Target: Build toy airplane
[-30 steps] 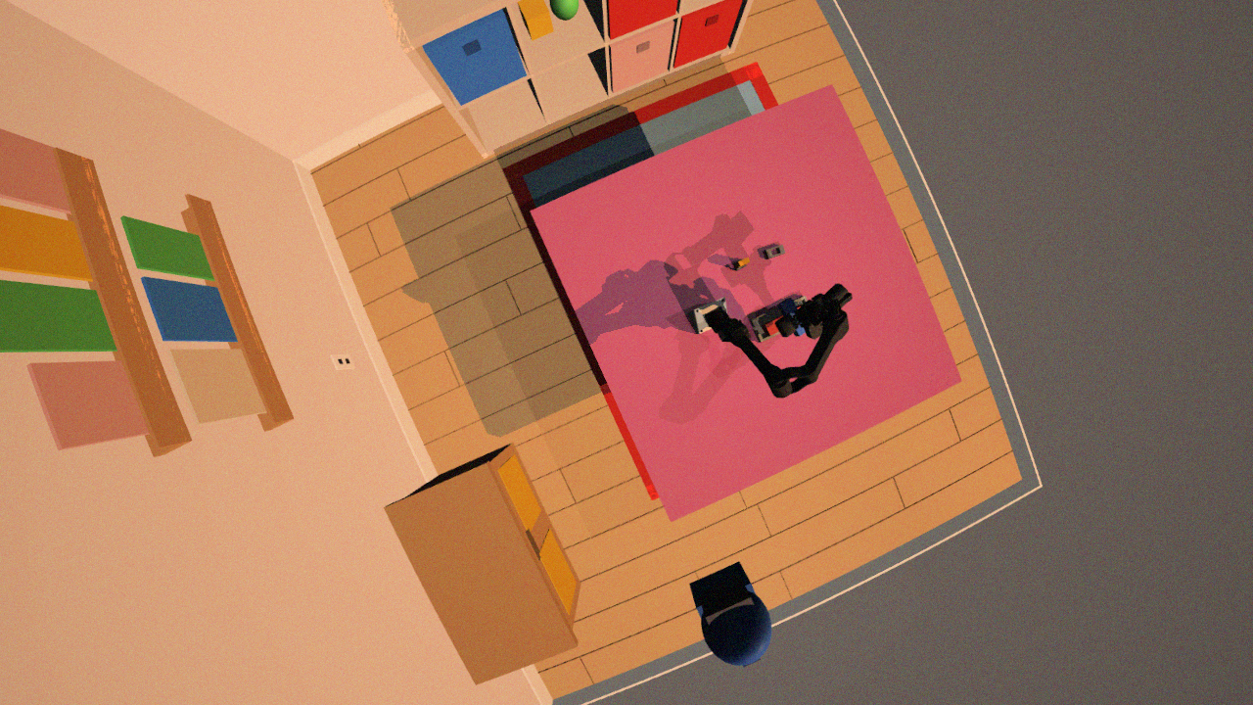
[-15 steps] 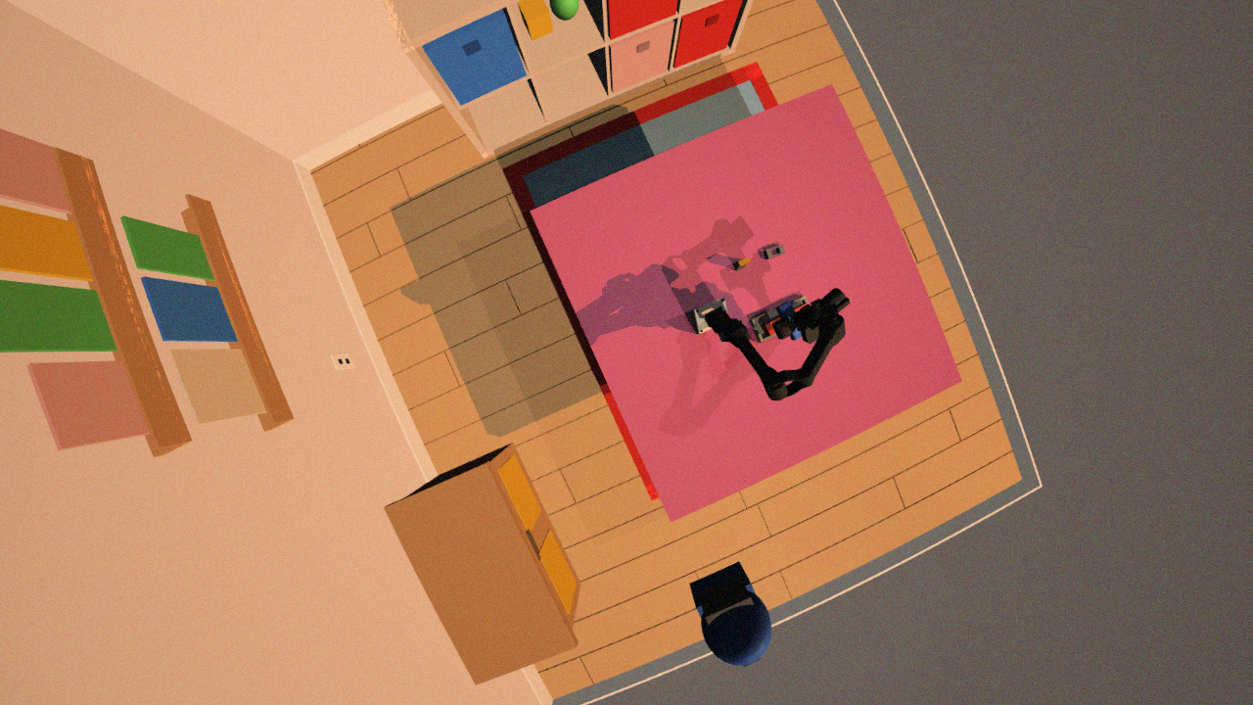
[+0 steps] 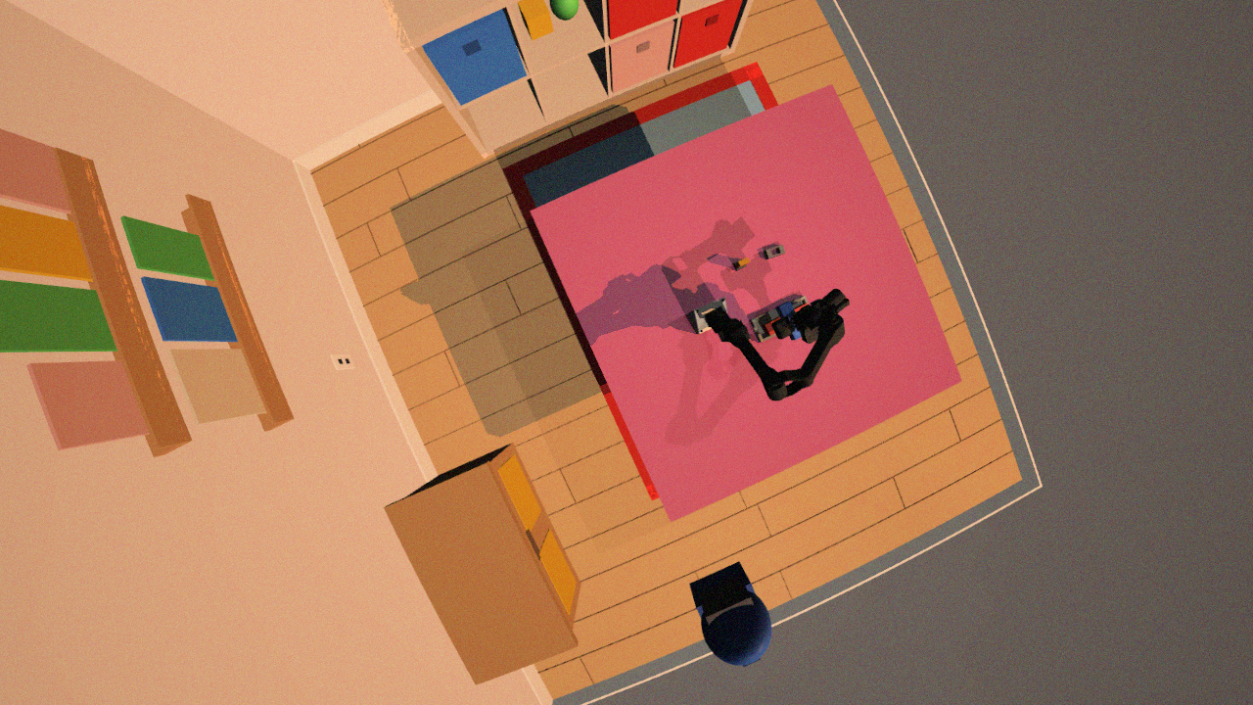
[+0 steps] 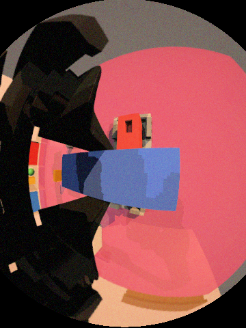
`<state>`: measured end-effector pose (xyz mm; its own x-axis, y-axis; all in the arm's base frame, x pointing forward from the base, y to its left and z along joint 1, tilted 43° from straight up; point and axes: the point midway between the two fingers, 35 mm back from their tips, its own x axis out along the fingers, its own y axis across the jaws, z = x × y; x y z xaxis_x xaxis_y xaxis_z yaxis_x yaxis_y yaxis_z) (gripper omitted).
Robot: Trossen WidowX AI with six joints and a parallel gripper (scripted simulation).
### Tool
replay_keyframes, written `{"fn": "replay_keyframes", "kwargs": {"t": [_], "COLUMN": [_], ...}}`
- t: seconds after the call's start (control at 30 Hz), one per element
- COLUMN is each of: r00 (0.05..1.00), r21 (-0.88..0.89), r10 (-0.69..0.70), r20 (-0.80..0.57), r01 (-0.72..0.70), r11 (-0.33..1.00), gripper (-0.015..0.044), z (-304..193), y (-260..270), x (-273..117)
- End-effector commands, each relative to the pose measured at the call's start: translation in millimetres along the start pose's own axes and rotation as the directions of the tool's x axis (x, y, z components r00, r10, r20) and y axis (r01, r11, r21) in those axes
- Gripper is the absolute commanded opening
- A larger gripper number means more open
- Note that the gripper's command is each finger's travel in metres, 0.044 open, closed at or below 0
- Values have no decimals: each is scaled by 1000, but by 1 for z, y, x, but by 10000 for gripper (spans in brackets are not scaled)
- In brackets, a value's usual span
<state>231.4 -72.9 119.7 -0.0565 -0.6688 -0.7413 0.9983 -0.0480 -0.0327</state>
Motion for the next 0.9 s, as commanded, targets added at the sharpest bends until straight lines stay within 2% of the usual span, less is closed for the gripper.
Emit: {"fn": "replay_keyframes", "kwargs": {"t": [0.0,0.8,0.87], "r00": [1000,1000,1000], "r21": [-3,0,0], "r10": [1,-2,-2], "r20": [2,1,1], "r01": [-1,2,2], "r11": [1000,1000,1000], "gripper": [197,209,196], "z": [0,1,1], "y": [0,0,0], "x": [6,35,35]}}
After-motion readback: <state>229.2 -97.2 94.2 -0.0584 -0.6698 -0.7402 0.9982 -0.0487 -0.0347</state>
